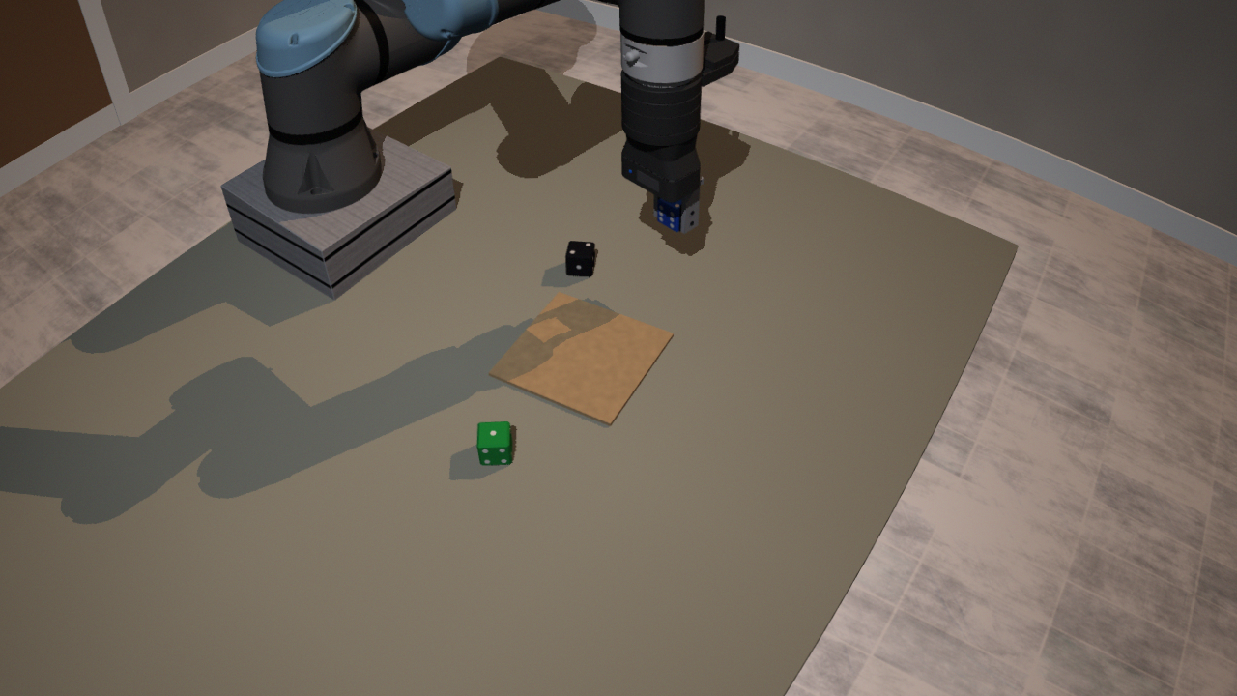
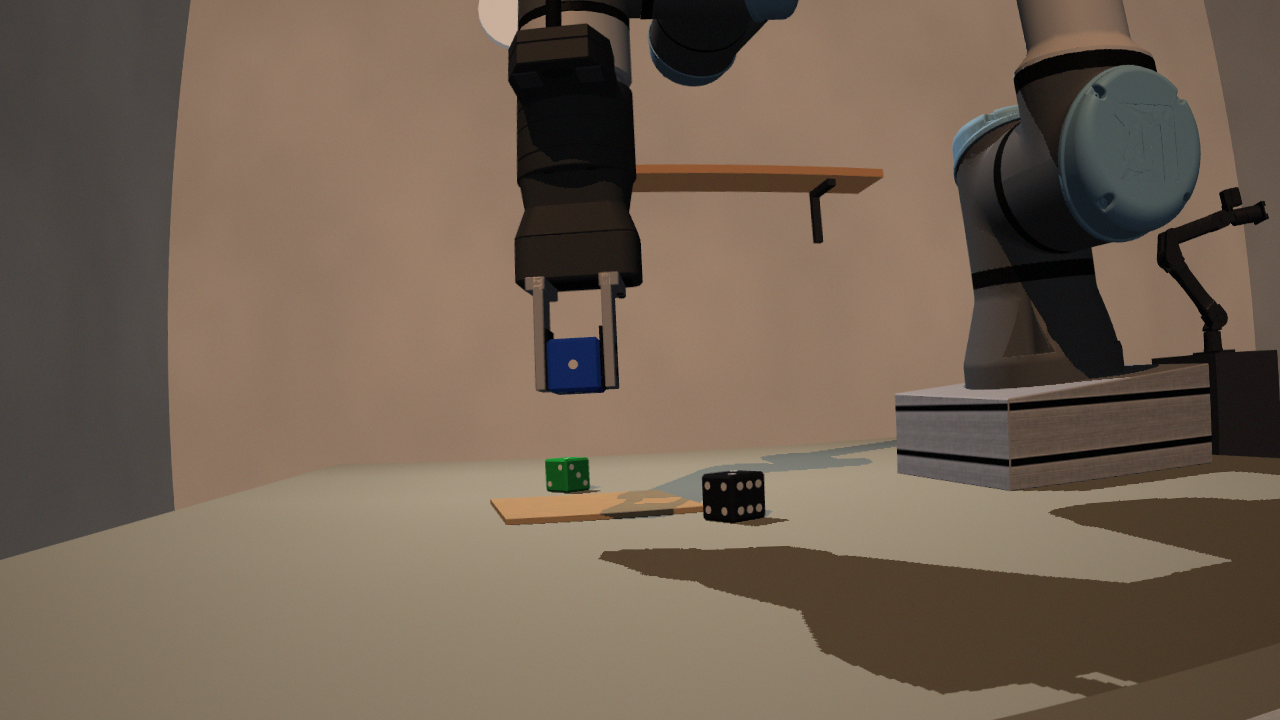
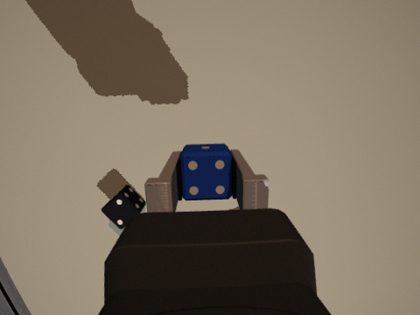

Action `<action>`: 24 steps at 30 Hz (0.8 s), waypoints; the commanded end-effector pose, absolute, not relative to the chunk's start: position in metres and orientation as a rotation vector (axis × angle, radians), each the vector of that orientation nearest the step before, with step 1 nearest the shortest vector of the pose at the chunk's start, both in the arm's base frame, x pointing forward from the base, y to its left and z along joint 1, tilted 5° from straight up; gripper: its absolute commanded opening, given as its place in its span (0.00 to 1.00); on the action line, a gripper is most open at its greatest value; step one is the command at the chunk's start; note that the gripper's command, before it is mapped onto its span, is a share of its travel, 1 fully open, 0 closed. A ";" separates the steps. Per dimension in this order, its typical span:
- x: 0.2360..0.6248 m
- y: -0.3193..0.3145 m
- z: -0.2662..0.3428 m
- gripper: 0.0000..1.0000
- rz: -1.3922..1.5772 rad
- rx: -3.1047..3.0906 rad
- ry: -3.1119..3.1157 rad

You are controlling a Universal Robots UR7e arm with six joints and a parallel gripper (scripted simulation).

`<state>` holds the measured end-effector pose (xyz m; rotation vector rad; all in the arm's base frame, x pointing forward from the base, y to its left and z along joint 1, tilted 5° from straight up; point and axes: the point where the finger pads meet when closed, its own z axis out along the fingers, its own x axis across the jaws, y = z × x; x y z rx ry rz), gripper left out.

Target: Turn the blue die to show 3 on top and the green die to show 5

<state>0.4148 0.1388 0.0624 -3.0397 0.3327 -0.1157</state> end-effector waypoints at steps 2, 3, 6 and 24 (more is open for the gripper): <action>0.415 0.138 0.063 0.57 -0.132 -2.950 0.319; 0.415 0.138 0.063 0.57 -0.133 -2.924 0.314; 0.415 0.138 0.062 0.57 -0.138 -2.866 0.305; 0.415 0.136 0.061 0.57 -0.186 -2.333 0.222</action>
